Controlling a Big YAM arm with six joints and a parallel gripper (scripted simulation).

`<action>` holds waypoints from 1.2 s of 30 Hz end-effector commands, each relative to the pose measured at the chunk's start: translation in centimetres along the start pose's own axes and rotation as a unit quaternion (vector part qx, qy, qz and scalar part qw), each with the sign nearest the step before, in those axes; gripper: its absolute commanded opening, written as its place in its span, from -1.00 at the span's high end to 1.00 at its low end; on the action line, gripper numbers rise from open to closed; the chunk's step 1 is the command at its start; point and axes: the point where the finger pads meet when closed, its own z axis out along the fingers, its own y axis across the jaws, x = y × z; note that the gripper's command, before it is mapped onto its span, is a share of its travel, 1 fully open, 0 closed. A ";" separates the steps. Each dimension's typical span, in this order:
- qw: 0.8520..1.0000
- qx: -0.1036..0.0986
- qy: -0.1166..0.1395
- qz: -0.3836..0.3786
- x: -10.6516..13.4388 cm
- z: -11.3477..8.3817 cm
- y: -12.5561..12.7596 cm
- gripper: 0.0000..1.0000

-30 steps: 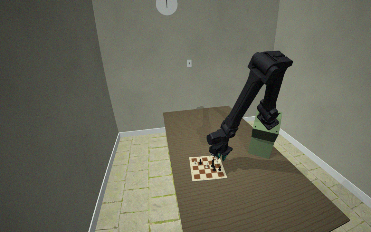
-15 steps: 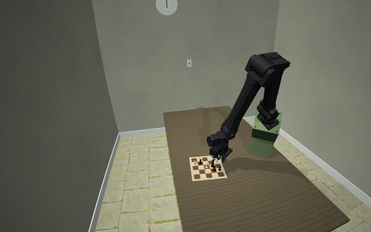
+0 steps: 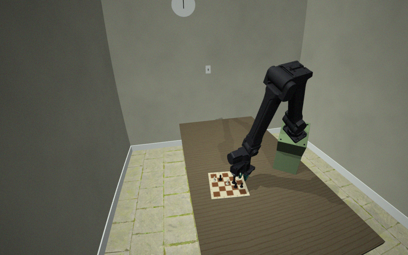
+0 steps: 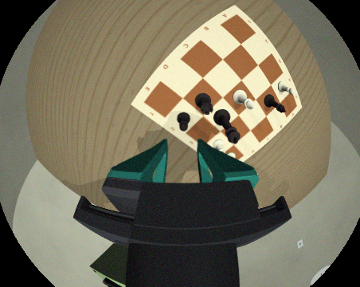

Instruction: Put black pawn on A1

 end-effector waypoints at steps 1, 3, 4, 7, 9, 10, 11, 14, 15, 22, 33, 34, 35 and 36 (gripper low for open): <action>1.000 0.001 -0.006 0.003 -0.6 0.7 0.0 0.36; 1.000 0.003 -0.007 0.007 -0.5 0.9 -0.3 0.36; 1.000 0.004 -0.007 0.008 -0.5 1.0 -0.4 0.36; 1.000 0.000 -0.005 0.004 -0.4 1.5 0.1 0.36; 1.000 0.001 -0.006 0.005 -0.4 1.7 -0.1 0.36; 1.000 0.004 -0.007 0.008 -0.4 1.7 -0.4 0.36; 1.000 0.004 -0.007 0.009 -0.5 1.8 -0.5 0.36; 1.000 0.005 -0.012 0.005 -0.8 1.5 -0.3 0.36; 1.000 0.002 -0.008 0.005 -0.5 1.8 -0.1 0.36; 1.000 0.002 -0.006 0.008 -0.4 2.1 -0.2 0.36; 1.000 0.002 -0.007 0.007 -0.5 2.0 -0.2 0.36; 1.000 0.002 -0.007 0.007 -0.5 2.0 -0.2 0.36; 1.000 0.002 -0.007 0.007 -0.5 2.0 -0.2 0.36; 1.000 0.002 -0.007 0.007 -0.5 2.0 -0.2 0.36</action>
